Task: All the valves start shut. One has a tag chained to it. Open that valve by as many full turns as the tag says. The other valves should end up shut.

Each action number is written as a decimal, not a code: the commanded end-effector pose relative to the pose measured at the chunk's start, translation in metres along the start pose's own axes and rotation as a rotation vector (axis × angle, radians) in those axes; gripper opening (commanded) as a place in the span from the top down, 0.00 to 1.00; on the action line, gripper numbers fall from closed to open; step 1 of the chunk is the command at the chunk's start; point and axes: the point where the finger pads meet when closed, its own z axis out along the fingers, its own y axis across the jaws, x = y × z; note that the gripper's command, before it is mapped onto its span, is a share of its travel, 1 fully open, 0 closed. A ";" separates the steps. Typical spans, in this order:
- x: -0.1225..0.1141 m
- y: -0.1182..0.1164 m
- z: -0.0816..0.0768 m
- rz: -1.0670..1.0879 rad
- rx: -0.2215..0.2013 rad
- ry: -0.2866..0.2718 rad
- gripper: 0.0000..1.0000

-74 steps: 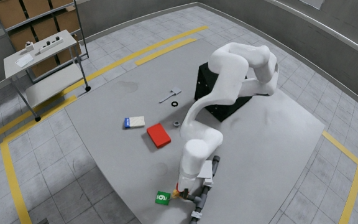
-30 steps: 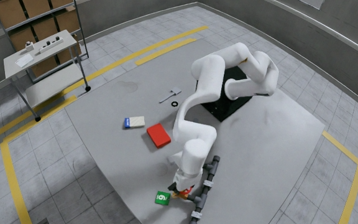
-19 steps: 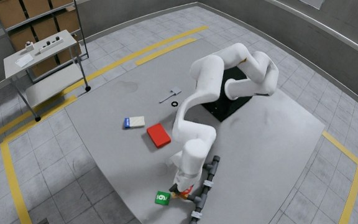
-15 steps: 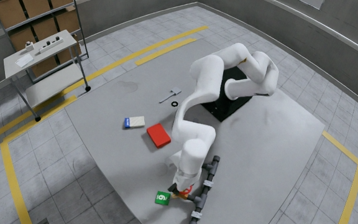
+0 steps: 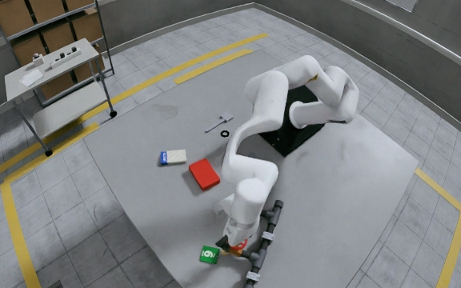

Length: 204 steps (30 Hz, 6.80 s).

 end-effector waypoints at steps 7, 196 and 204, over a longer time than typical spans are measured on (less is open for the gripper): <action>-0.001 -0.001 -0.002 0.000 0.004 -0.001 0.00; -0.001 -0.001 -0.002 0.000 0.004 -0.001 1.00; -0.001 -0.001 -0.002 0.000 0.004 -0.001 0.00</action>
